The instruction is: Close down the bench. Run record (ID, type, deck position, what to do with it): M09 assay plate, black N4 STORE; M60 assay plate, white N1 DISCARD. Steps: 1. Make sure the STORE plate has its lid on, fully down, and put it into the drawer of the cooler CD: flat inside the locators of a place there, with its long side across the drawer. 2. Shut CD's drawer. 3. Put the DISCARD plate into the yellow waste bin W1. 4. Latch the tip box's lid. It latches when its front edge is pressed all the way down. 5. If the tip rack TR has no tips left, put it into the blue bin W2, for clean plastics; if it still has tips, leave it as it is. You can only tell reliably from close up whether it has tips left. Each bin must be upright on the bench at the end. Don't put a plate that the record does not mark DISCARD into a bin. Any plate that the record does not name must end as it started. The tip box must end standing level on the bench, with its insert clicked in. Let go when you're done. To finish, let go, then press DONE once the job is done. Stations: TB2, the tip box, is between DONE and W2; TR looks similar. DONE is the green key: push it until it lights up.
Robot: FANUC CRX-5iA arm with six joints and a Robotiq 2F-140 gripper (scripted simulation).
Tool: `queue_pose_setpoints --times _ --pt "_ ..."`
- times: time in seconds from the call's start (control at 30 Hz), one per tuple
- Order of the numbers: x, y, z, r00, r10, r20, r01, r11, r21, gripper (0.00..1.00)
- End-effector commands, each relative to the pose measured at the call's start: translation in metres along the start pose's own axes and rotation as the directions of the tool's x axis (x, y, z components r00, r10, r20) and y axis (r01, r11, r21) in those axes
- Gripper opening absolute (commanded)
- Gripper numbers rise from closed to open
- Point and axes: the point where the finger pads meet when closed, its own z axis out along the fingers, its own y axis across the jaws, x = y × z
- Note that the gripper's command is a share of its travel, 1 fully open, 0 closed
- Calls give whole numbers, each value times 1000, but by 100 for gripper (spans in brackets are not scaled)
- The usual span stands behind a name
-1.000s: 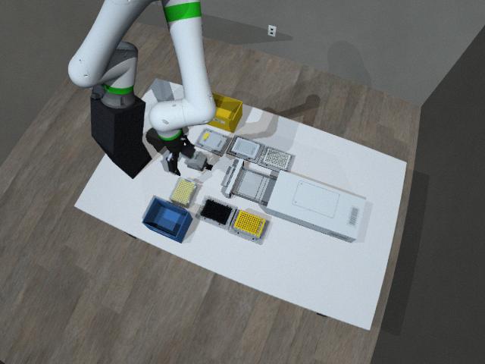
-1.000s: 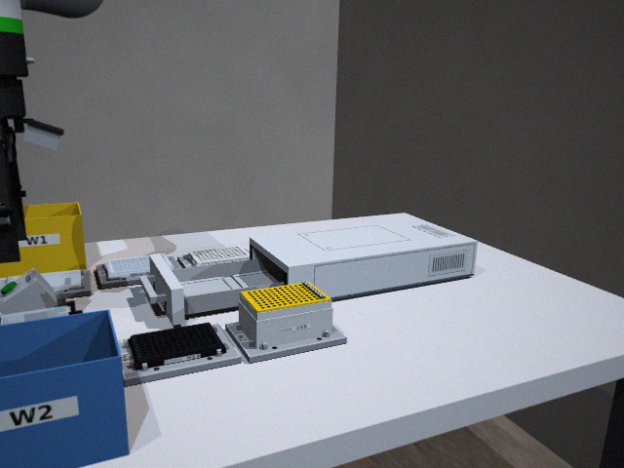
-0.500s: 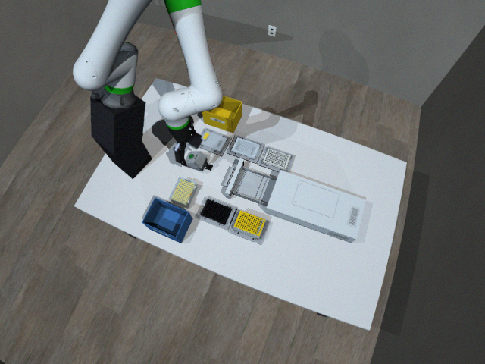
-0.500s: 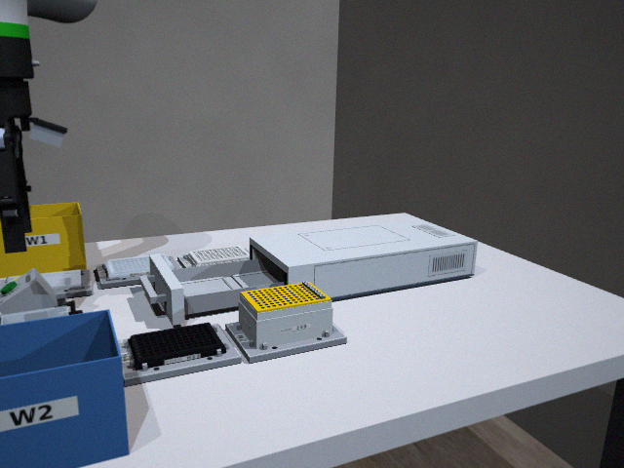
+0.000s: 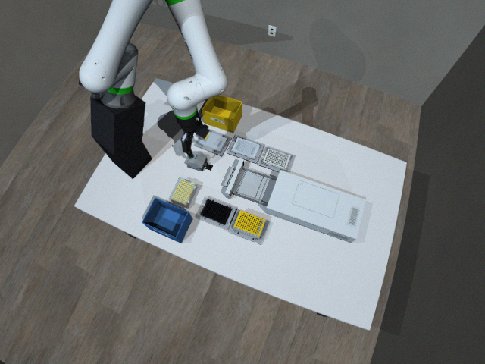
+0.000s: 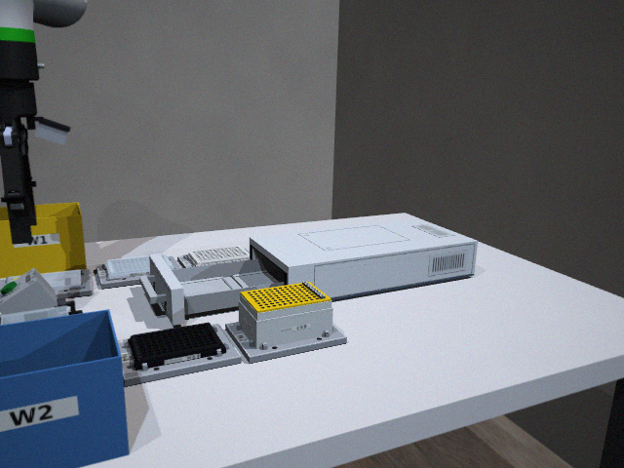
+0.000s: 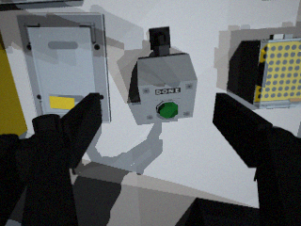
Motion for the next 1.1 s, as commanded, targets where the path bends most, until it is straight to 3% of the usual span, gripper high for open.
queue_pose_setpoints --times 0.0,1.07 --pt "1 -10 0 1000 1 0 -1 1000 -4 70" --pt "9 -126 6 1000 1 0 -1 1000 -4 70"
